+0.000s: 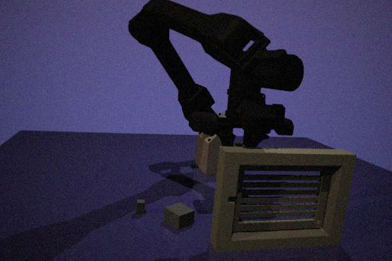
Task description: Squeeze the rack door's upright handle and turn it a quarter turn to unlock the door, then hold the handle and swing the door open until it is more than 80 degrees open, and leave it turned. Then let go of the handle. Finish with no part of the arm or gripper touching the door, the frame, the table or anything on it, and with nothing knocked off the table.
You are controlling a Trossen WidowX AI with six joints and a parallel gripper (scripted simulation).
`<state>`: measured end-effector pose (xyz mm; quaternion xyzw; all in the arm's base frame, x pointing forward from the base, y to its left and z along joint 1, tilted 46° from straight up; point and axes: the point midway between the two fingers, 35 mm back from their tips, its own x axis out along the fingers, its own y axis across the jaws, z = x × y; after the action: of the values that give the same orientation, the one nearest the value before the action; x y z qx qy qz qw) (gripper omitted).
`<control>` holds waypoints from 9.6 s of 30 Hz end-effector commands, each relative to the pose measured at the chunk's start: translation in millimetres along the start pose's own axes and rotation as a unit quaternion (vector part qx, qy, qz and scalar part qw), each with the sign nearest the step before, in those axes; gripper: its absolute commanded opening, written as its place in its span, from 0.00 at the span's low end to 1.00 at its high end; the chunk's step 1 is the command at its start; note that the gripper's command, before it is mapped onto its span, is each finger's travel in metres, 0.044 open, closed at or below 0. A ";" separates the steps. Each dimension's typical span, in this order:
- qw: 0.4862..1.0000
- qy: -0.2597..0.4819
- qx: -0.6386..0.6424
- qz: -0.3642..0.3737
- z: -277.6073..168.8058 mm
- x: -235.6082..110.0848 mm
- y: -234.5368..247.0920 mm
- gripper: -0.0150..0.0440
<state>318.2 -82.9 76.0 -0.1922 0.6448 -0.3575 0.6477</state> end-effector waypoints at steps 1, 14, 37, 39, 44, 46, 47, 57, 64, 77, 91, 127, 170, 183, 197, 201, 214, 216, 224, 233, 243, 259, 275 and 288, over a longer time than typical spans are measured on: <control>1.000 0.000 -0.001 -0.001 -0.3 0.7 -0.1 0.28; 0.973 0.000 0.230 -0.001 -0.4 0.8 0.0 0.28; 0.698 0.000 0.716 -0.001 -0.4 0.9 0.2 0.28; 0.662 0.000 0.750 -0.001 -0.4 0.9 0.1 0.28; 0.578 -0.001 0.816 -0.001 -0.4 0.8 -0.1 0.28; 0.575 -0.001 0.818 -0.001 -0.4 0.8 -0.1 0.28; 0.575 -0.001 0.818 -0.001 -0.4 0.8 -0.1 0.28; 0.575 -0.001 0.818 -0.001 -0.4 0.8 -0.1 0.41; 0.575 -0.001 0.818 -0.001 -0.4 0.8 -0.1 0.72; 0.766 0.000 0.643 -0.001 -0.4 0.8 -0.1 0.74; 0.939 0.000 0.345 -0.001 -0.4 0.8 -0.1 0.74; 0.858 0.001 -0.514 -0.001 -0.4 0.8 -0.1 0.74; 0.642 0.001 -0.767 0.000 -0.4 0.8 -0.1 0.48; 0.642 0.001 -0.767 0.000 -0.4 0.8 -0.1 0.33; 0.681 0.001 -0.732 0.000 -5.0 0.7 1.8 0.28; 0.710 0.001 -0.705 0.000 -8.7 0.7 3.3 0.28; 0.789 0.001 -0.614 0.000 -24.2 0.7 10.6 0.28; 0.800 0.001 -0.601 0.000 -27.2 0.7 12.2 0.28; 0.837 0.001 -0.548 0.000 -40.0 0.7 20.0 0.28; 0.871 0.001 -0.491 0.001 -55.1 0.8 31.3 0.28; 0.902 0.001 -0.431 0.001 -70.7 0.9 45.9 0.28; 0.944 0.001 -0.329 0.002 -92.8 0.7 74.9 0.28; 0.975 0.001 -0.223 0.002 -108.1 0.4 107.7 0.28; 0.992 0.001 -0.130 0.003 -115.9 0.1 138.2 0.28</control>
<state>233.6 29.5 -28.6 -0.2906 0.6952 -0.2491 0.6084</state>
